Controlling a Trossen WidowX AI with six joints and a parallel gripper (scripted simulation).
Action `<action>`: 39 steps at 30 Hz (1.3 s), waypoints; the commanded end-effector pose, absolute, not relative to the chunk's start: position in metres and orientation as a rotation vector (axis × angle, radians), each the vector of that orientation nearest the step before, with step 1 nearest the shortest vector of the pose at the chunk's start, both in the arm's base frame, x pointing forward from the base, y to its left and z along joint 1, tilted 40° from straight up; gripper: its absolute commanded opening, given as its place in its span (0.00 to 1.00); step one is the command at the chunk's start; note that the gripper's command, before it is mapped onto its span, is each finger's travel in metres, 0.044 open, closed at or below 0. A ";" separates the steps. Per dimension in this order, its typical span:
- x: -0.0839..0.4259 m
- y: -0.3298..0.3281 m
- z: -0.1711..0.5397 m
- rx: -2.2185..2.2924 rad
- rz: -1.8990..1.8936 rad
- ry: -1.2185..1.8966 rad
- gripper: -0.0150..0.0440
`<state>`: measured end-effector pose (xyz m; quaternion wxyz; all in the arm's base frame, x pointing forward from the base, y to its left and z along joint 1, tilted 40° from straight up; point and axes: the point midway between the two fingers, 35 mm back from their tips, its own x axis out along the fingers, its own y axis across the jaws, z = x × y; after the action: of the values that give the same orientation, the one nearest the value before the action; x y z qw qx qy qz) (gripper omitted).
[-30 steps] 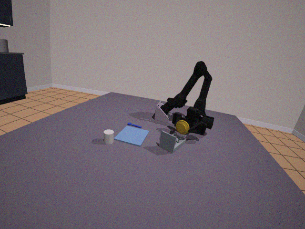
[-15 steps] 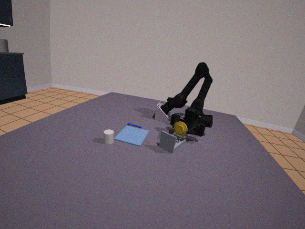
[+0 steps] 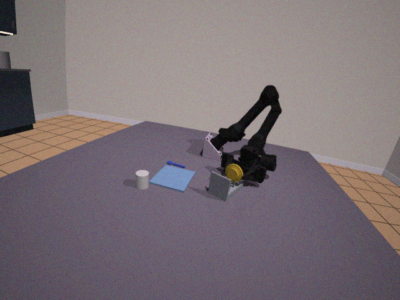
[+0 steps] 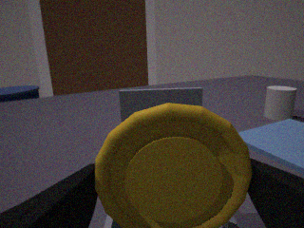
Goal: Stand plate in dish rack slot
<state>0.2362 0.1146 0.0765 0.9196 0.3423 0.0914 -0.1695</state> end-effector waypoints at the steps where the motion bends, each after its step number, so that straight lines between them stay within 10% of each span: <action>1: 0.236 0.114 0.077 0.699 -0.349 0.190 0.25; 6: 0.236 0.114 0.077 0.699 -0.349 0.190 0.25; 21: 0.236 0.114 0.077 0.706 -0.348 0.188 0.92; 39: 0.248 0.072 0.134 0.708 -0.363 0.195 0.93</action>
<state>0.2460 0.0877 0.1128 0.9171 0.3435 0.0982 -0.1771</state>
